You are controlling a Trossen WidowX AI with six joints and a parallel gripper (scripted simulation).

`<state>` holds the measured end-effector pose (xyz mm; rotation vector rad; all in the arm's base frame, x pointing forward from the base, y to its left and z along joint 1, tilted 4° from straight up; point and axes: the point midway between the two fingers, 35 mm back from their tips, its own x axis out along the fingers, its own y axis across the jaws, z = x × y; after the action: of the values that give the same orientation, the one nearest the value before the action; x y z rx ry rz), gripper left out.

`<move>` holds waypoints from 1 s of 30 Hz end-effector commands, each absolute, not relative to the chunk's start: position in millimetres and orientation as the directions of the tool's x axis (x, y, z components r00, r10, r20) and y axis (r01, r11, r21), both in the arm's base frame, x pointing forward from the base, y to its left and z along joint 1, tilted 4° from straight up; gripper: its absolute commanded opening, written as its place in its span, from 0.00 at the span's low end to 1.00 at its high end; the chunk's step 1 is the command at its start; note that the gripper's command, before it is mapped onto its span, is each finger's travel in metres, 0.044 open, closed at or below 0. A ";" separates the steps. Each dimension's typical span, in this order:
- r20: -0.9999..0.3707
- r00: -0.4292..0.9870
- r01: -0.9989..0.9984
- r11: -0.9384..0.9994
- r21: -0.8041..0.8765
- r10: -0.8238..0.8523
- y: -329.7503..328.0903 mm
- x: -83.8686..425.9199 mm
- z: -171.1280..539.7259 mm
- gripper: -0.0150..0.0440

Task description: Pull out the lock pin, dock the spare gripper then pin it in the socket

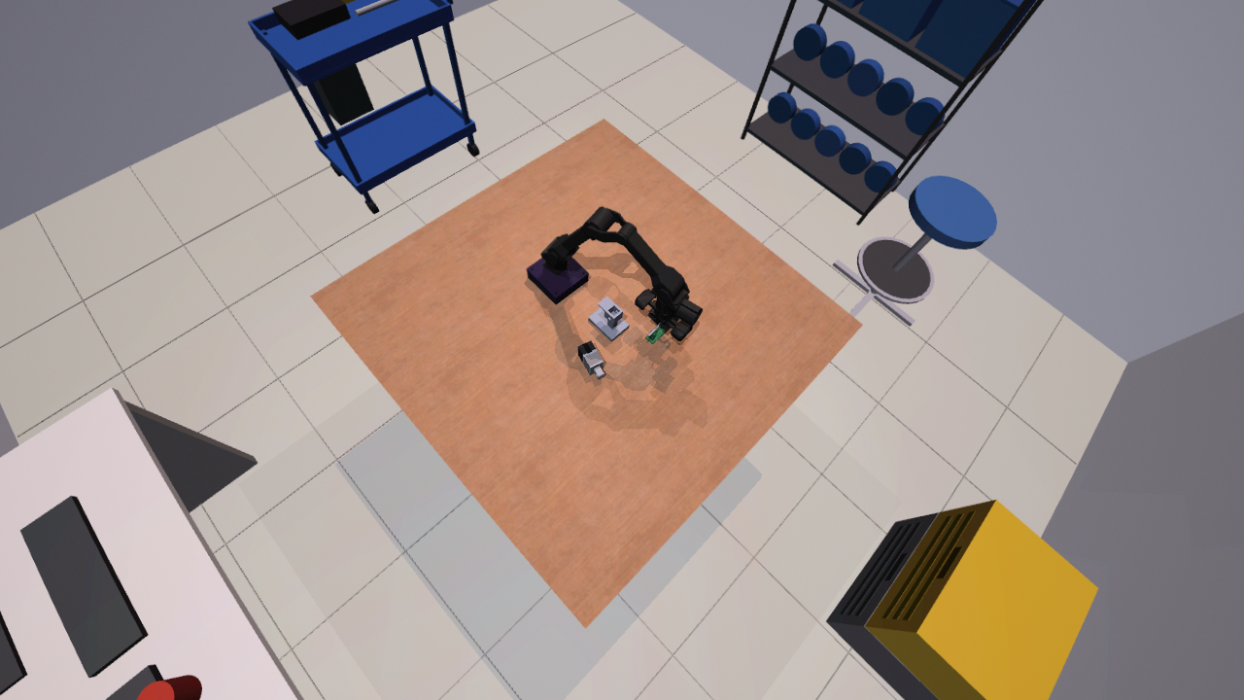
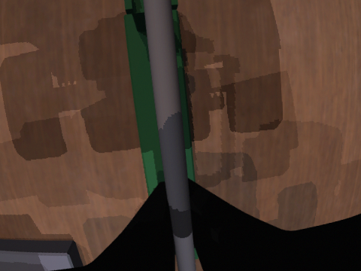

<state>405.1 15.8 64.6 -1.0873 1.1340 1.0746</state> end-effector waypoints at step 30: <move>-0.990 0.115 -0.985 0.140 -0.103 0.082 15.3 405.6 36.6 0.25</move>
<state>406.6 15.5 42.4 -1.0930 1.1229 1.0652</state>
